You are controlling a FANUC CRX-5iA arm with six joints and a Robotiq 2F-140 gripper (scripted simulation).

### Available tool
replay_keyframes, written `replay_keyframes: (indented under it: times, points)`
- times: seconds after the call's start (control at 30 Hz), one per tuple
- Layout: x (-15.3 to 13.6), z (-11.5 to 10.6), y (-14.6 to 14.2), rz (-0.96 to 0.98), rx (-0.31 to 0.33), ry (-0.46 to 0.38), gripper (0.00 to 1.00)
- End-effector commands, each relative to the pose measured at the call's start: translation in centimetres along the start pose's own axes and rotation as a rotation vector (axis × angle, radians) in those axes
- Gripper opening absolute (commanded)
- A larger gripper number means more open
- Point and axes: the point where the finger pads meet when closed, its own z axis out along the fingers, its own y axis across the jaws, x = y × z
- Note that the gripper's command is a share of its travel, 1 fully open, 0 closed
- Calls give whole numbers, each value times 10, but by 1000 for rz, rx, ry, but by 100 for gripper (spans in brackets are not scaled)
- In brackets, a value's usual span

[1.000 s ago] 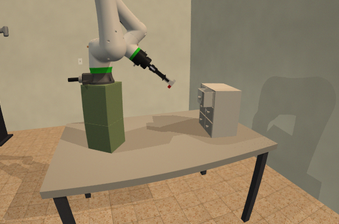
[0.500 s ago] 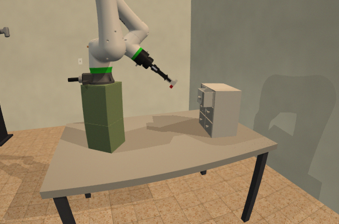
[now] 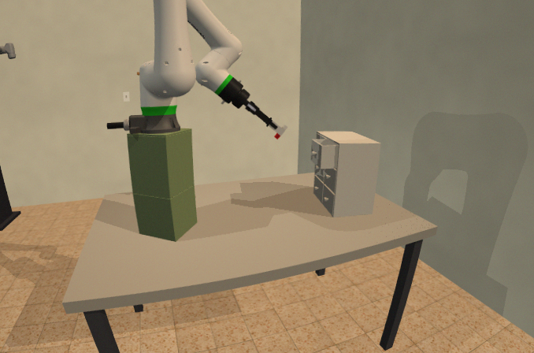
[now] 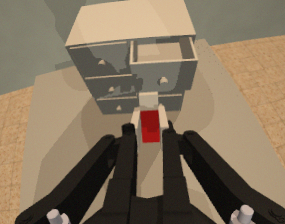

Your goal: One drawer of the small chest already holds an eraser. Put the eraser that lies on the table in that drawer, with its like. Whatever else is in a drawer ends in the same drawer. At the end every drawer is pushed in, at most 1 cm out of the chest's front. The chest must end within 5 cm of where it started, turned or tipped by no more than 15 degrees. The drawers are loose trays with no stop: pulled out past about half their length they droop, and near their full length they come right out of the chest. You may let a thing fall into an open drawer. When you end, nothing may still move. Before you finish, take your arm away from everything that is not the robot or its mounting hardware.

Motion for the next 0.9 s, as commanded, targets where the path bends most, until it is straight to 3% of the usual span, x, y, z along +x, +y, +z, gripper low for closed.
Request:
replay_keyframes:
  times: [0.0,0.87]
  points:
    - [6,7,0,0,1,1,11]
    - [69,81,0,0,1,1,11]
